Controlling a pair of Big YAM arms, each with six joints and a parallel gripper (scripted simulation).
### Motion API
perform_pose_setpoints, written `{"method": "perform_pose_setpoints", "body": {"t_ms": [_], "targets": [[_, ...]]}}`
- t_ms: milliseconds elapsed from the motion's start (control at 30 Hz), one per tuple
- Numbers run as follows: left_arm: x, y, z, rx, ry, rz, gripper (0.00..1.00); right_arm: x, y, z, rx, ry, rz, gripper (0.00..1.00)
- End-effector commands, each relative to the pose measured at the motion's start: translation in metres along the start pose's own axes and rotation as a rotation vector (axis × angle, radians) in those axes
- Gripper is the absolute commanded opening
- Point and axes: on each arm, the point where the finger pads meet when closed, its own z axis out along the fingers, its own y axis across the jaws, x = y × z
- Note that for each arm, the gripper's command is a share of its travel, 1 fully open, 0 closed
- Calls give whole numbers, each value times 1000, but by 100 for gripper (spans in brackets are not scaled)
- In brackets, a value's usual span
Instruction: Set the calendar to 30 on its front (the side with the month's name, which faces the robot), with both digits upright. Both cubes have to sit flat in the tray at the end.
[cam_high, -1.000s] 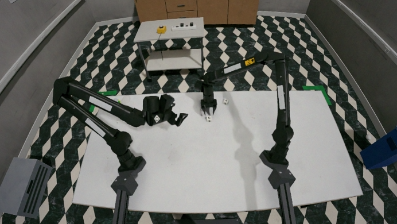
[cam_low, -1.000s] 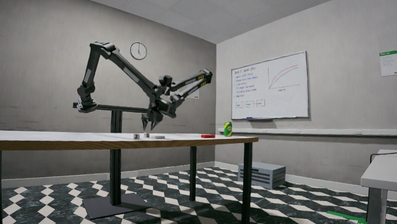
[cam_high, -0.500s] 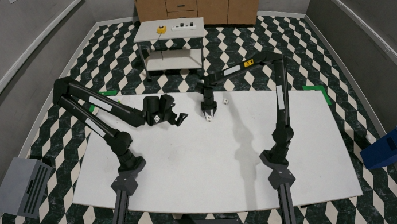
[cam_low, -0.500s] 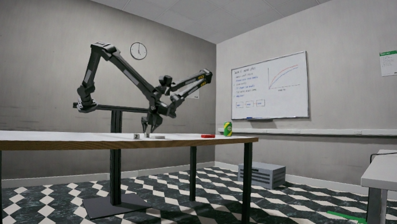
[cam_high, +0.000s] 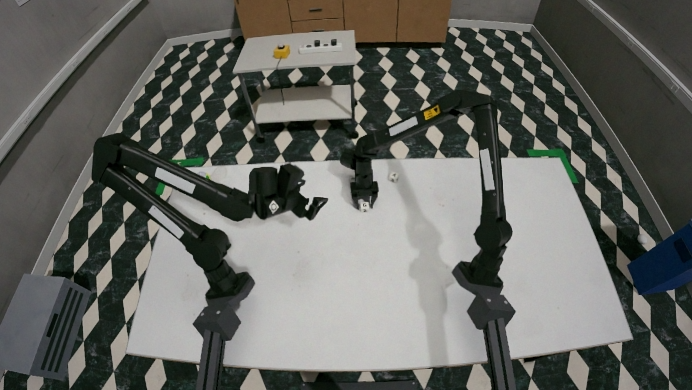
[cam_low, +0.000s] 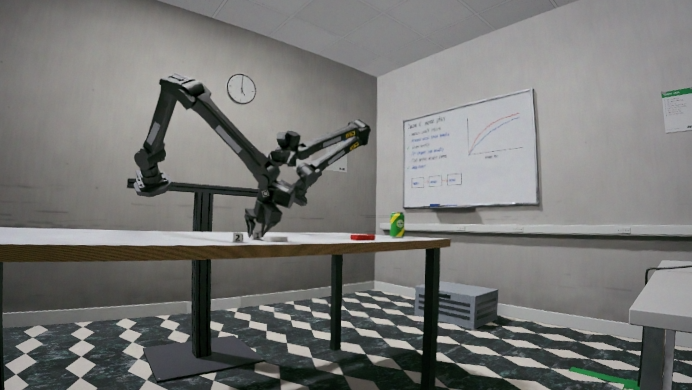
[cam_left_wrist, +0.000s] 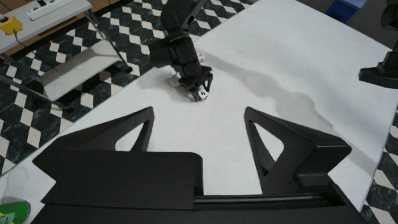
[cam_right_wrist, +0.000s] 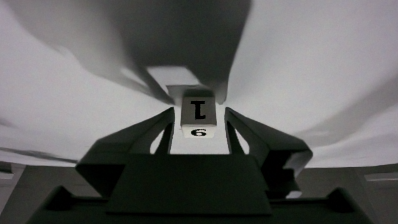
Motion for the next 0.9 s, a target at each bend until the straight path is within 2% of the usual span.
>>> {"method": "perform_pose_setpoints", "body": {"t_ms": [0, 300, 333, 467, 500, 567, 600, 667, 700, 867], "targets": [[3, -1, 2, 0, 15, 3, 100, -7, -4, 9, 0, -4, 3, 53], [3, -1, 2, 0, 15, 3, 100, -4, 2, -3, -9, -14, -2, 53], [3, -1, 2, 0, 15, 3, 100, -4, 2, -3, -9, -14, -2, 45], [3, -1, 2, 0, 15, 3, 100, -4, 2, -3, -9, -14, -2, 45], [3, -1, 2, 0, 15, 3, 100, -4, 2, -3, -9, -14, -2, 41], [3, -1, 2, 0, 15, 3, 100, -4, 2, -3, -9, -14, -2, 41], [3, -1, 2, 0, 15, 3, 100, -4, 2, -3, -9, -14, -2, 36], [0, 0, 2, -2, 6, -7, 100, -4, 2, -3, -9, -14, -2, 36], [0, 0, 2, -2, 6, -7, 100, -4, 2, -3, -9, -14, -2, 32], [0, 0, 2, -2, 6, -7, 100, -4, 2, -3, -9, -14, -2, 28]]}}
